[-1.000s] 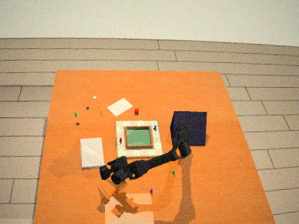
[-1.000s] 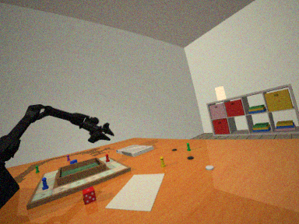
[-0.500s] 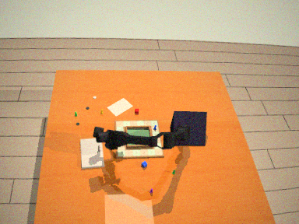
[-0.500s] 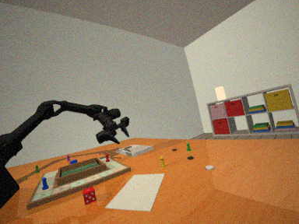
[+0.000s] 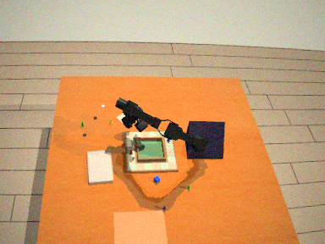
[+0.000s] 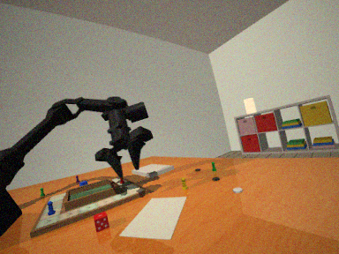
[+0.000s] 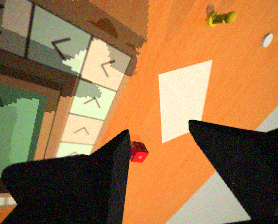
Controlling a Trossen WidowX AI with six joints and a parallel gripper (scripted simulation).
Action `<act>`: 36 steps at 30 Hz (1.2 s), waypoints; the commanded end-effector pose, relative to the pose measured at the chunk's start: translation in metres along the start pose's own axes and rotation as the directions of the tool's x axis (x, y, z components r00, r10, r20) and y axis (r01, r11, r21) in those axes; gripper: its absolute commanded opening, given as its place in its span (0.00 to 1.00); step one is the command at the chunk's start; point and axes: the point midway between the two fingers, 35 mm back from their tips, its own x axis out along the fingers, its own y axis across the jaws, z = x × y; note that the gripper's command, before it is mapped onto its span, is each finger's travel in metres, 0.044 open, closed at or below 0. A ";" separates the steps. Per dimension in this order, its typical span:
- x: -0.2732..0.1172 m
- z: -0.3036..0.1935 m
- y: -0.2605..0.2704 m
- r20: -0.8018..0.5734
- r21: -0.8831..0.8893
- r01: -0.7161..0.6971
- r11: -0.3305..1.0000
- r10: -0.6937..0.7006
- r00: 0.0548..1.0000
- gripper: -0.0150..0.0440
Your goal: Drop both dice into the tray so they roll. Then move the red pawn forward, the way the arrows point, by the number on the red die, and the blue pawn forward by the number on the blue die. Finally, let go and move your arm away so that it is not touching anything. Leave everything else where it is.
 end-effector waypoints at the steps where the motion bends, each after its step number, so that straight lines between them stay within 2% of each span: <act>1: 0.027 -0.061 0.000 0.097 0.290 -0.192 0.938 0.170 0.981 0.72; 4: 0.042 -0.099 0.006 0.210 0.468 -0.329 0.820 0.258 0.943 0.72; 7: 0.048 -0.113 0.007 0.267 0.533 -0.389 0.751 0.287 0.920 0.72; 17: 0.048 -0.112 0.007 0.267 0.533 -0.389 0.751 0.287 0.920 0.72; 23: 0.065 -0.107 0.012 0.268 0.533 -0.390 0.751 0.287 0.920 0.72; 36: 0.076 -0.104 0.015 0.268 0.532 -0.390 0.751 0.287 0.920 0.72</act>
